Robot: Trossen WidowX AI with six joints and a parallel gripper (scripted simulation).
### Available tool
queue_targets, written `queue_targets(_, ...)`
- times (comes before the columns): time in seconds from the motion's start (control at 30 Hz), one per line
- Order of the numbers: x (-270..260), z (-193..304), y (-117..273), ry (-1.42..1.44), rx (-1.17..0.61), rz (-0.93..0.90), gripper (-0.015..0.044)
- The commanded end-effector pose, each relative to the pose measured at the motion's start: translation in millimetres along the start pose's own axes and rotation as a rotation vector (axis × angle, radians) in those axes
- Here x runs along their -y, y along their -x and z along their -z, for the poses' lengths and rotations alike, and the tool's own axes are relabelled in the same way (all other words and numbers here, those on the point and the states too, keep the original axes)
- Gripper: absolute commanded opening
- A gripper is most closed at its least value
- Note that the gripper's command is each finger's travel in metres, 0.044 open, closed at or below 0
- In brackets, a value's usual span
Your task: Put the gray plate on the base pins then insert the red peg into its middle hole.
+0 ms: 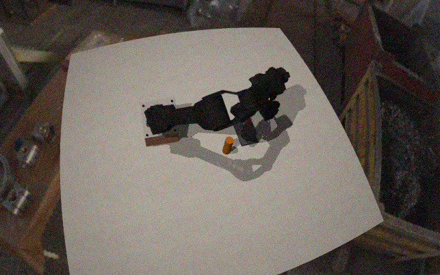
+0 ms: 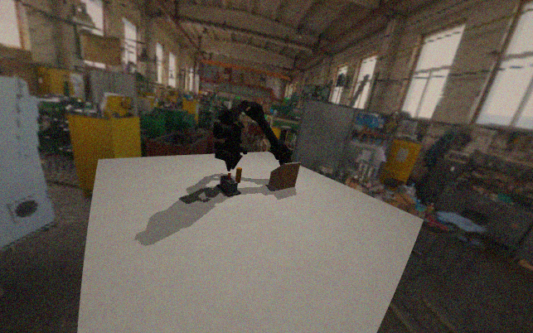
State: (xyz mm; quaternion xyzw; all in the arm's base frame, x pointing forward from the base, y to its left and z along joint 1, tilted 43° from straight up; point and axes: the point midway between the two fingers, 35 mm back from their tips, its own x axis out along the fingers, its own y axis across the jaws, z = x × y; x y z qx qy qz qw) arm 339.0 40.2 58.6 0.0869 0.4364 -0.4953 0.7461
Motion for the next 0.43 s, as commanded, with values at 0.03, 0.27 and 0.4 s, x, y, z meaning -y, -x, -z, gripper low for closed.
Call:
queue_targets(0.03,0.2,0.1,4.3,-0.006,0.001,-0.003,0.0150)
queue_targets(0.27,1.6,0.3,8.2,-0.006,0.001,-0.003,0.0150)
queue_targets(0.4,2.4,0.2,10.5,-0.006,0.001,-0.003,0.0150)
